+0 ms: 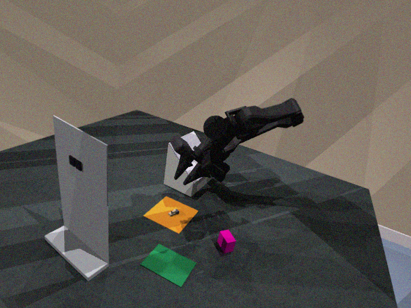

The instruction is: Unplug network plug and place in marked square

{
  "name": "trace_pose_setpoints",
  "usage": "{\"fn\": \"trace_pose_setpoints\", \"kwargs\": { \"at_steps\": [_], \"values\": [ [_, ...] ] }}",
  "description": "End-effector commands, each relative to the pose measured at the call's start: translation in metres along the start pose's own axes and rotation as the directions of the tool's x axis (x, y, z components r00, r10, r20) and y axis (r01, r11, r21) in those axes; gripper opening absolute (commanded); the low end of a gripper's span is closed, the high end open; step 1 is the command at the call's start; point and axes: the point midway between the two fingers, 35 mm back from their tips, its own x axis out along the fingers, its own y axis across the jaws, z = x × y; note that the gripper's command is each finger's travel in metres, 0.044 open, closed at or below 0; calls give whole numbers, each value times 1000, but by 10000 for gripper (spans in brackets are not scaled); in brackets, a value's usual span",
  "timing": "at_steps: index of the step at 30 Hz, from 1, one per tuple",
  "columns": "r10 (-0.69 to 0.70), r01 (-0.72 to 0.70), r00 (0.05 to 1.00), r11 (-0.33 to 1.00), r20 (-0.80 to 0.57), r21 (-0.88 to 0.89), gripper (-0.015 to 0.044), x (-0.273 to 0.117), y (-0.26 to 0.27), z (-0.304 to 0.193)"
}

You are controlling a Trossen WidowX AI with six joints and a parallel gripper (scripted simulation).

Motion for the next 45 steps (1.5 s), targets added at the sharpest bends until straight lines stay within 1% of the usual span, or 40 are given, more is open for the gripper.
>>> {"fn": "trace_pose_setpoints", "kwargs": {
  "at_steps": [1,9,44,45],
  "values": [
    [-3,3,1000,1000,12,-6,156,-6,-2,2],
    [0,0,1000,1000,0,0,156,-9,-5,0],
    [-3,3,1000,1000,11,-5,156,-96,-63,0],
    [-3,3,1000,1000,11,-5,182,-96,-63,0]
  ]
}}
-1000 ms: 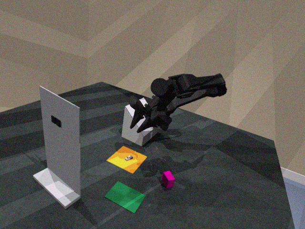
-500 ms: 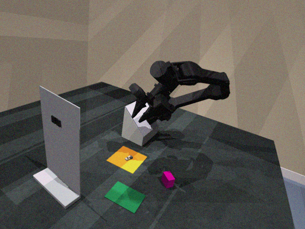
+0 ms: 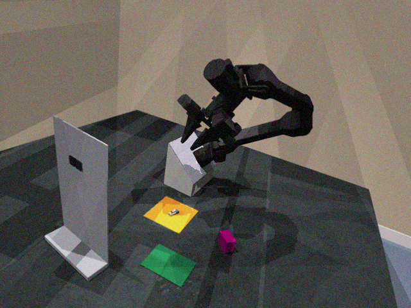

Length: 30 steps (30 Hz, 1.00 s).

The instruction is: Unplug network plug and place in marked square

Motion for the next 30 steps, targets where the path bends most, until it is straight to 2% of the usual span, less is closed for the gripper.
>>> {"fn": "trace_pose_setpoints", "kwargs": {
  "at_steps": [1,10,30],
  "values": [
    [8,-8,1000,1000,7,-1,209,-3,-2,1],
    [8,-8,1000,1000,7,-1,440,-3,-2,1],
    [8,-8,1000,1000,7,-1,440,-3,-2,1]
  ]
}}
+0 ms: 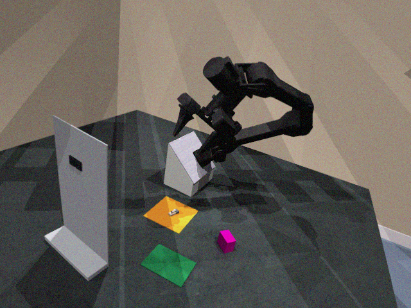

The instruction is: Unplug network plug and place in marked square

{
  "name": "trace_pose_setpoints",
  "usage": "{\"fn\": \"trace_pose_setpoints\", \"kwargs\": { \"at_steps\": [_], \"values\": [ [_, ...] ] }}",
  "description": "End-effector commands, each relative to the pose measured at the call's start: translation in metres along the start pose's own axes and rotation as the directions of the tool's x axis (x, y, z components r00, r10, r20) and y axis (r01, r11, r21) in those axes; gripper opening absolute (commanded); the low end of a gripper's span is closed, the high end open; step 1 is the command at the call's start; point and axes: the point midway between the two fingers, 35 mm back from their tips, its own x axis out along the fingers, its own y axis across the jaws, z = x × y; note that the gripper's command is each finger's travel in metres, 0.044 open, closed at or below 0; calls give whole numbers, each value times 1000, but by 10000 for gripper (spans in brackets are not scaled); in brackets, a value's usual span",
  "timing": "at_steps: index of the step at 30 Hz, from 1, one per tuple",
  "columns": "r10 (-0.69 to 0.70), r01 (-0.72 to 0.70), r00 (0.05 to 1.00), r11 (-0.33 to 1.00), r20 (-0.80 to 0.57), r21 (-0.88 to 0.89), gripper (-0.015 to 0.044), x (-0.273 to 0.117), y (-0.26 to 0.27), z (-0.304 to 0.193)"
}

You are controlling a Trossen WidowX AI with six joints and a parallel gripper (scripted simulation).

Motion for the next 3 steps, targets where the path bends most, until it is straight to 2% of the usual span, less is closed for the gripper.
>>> {"fn": "trace_pose_setpoints", "kwargs": {
  "at_steps": [1,3],
  "values": [
    [3,-3,1000,1000,6,-2,440,0,0,1],
    [3,-3,1000,1000,6,-2,440,0,0,1]
  ]
}}
